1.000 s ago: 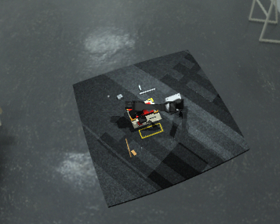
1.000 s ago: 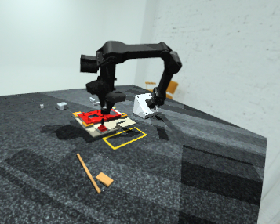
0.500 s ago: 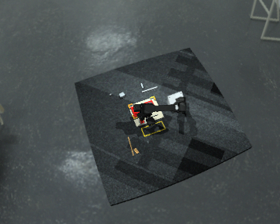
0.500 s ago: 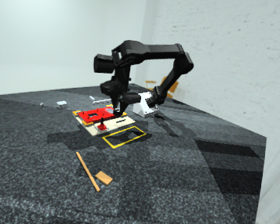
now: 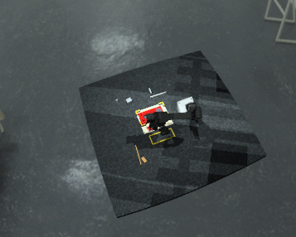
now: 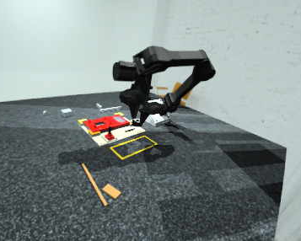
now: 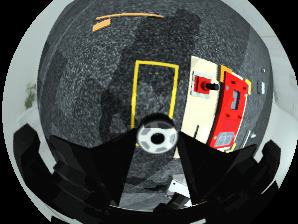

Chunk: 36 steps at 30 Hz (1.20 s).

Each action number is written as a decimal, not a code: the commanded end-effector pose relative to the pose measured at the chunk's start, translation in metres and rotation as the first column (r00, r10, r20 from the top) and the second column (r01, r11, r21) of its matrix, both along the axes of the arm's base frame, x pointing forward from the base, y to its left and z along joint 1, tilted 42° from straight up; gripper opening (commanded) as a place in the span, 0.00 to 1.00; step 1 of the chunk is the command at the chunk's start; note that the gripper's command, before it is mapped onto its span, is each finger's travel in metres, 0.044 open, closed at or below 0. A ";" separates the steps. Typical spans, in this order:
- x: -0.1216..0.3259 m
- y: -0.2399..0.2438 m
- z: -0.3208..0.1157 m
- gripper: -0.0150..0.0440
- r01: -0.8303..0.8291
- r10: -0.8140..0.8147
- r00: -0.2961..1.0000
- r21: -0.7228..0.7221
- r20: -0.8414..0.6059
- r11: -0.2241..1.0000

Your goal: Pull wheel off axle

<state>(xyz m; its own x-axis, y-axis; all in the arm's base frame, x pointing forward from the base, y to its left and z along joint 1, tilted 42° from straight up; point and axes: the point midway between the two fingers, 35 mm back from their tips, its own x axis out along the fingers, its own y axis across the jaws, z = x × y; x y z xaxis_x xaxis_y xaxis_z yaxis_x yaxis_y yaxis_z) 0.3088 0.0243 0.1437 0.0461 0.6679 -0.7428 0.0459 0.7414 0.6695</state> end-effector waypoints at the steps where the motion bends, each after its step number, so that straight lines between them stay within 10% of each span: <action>1: -0.001 0.008 -0.006 0.25 0.000 0.000 1.000 0.005 -0.007 1.000; 27: 0.002 0.071 -0.074 0.25 0.000 0.000 1.000 0.009 -0.006 1.000; 36: 0.002 0.068 -0.072 0.65 -0.005 0.005 1.000 0.005 -0.005 1.000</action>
